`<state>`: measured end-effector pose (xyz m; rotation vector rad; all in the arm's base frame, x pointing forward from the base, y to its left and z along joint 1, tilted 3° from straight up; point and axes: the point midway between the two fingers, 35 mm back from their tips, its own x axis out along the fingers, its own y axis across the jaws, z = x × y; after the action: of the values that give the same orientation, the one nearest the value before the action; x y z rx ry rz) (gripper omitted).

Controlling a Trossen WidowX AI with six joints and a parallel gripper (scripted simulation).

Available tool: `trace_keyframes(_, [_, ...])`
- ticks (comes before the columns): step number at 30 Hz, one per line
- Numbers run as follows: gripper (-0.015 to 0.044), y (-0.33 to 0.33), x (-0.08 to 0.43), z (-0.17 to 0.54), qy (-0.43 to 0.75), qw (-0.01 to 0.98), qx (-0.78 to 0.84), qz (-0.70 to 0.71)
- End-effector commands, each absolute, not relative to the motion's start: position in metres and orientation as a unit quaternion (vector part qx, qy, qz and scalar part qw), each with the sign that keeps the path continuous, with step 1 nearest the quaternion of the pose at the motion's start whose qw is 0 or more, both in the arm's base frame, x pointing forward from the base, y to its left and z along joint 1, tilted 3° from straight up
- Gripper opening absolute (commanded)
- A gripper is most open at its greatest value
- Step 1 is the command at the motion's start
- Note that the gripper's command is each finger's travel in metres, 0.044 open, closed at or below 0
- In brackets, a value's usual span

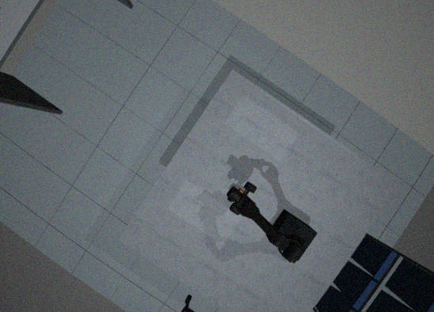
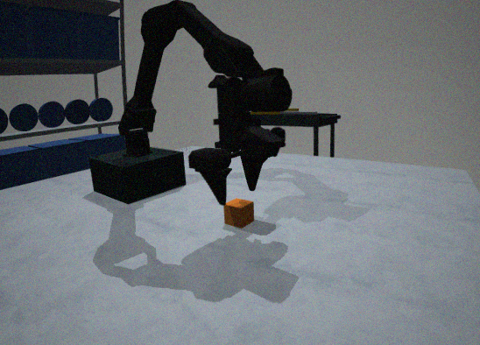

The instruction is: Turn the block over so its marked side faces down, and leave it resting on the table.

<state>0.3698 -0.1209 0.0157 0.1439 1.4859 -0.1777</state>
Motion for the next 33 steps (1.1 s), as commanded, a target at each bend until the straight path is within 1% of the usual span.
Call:
trace_keyframes(1, [0.0440, -0.122, 0.370, 0.008, 0.676, 0.730, 0.065, -0.083])
trace_keyframes(15, [0.0440, -0.122, 0.371, -0.012, 0.676, 0.730, 0.065, -0.083])
trace_keyframes(25, [0.0177, -0.122, 0.371, -0.012, 0.676, 0.730, 0.065, -0.083])
trace_keyframes(33, [0.0124, -0.122, 0.371, -0.012, 0.676, 0.730, 0.065, -0.083])
